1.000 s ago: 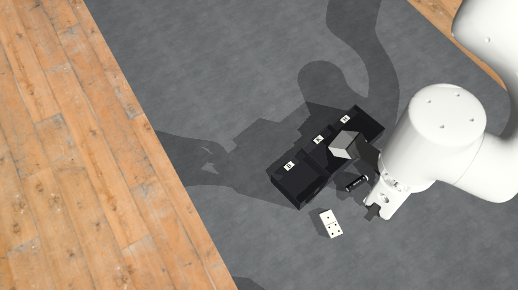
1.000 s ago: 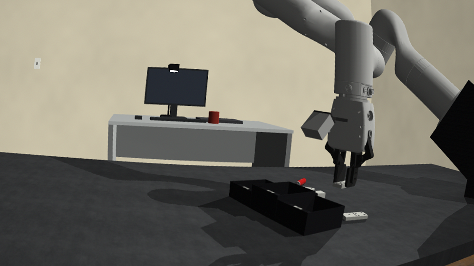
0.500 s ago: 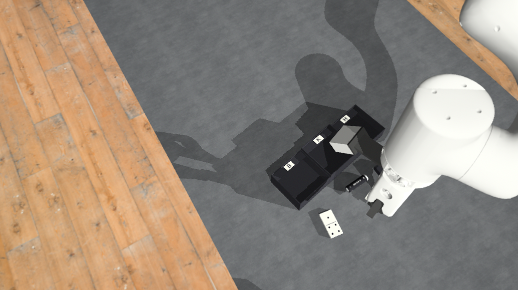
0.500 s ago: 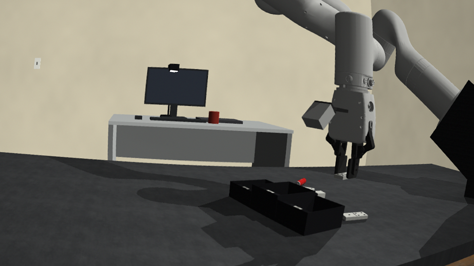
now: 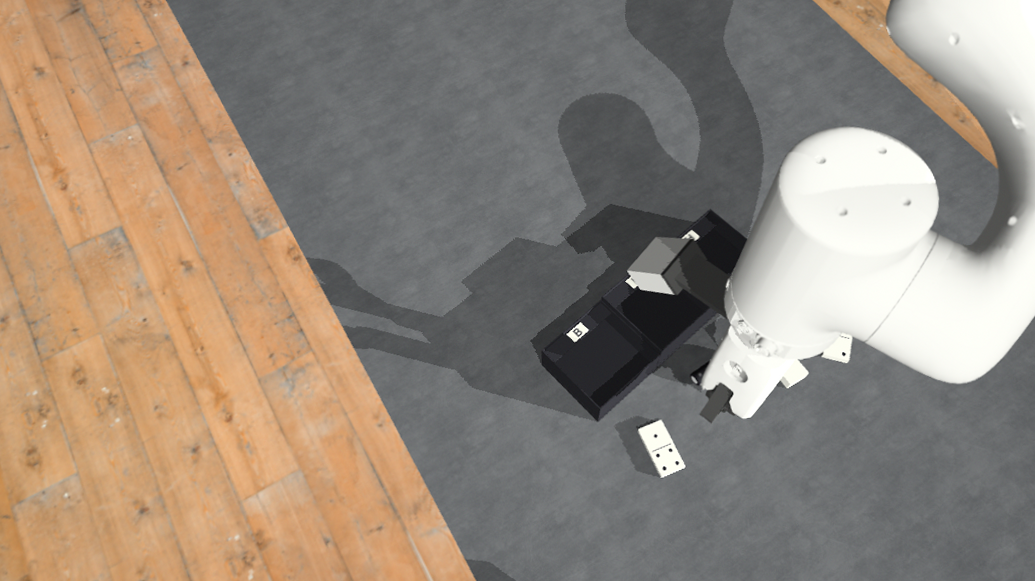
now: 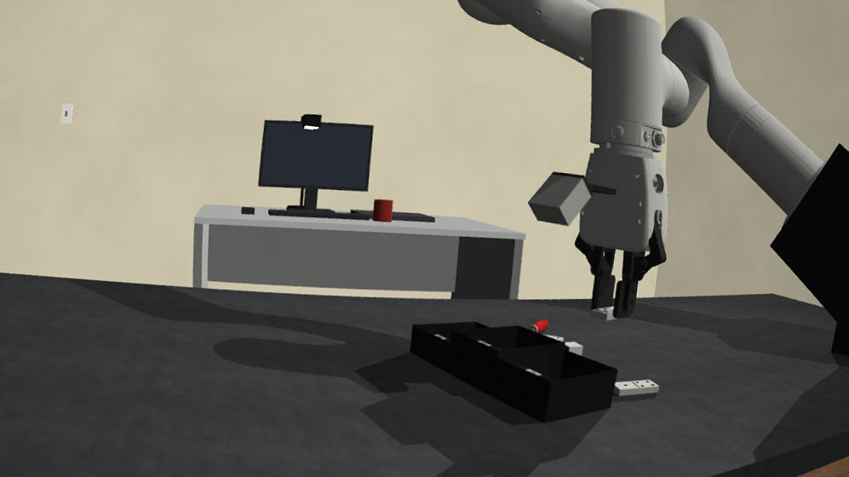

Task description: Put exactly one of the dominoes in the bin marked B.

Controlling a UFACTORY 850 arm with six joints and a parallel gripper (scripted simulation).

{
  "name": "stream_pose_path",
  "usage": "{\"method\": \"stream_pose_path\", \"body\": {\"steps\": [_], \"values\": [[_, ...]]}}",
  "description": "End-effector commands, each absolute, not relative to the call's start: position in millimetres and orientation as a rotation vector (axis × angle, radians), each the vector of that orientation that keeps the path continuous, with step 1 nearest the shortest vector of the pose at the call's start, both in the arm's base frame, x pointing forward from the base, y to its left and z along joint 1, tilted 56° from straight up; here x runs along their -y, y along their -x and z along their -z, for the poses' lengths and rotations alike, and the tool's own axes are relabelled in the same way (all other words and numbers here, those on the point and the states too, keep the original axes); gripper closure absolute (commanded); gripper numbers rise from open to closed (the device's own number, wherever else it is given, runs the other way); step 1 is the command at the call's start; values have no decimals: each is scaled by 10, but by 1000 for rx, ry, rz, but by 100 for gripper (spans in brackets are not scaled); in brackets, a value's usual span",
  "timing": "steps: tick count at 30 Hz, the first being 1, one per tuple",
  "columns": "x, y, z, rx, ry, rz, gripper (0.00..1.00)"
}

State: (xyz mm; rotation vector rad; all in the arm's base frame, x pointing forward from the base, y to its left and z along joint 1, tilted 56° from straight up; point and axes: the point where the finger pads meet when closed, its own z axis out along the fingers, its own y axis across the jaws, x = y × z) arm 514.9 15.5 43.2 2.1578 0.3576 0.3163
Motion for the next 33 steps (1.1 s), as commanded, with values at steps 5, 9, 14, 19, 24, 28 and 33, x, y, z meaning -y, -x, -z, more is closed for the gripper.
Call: {"method": "stream_pose_path", "body": {"steps": [5, 9, 14, 19, 24, 28, 33], "values": [[-366, -5485, -368, -357, -2158, -317, 100], [-491, -5687, -330, -155, -2196, -422, 100], [-585, -5838, -300, -29, -2212, -486, 100], [-741, -6089, -251, 216, -2227, -604, 100], [-783, -6157, -238, 442, -2223, -711, 100], [-783, -6157, -238, 617, -2206, -786, 100], [-783, -6157, -238, 806, -2174, -865, 100]]}}
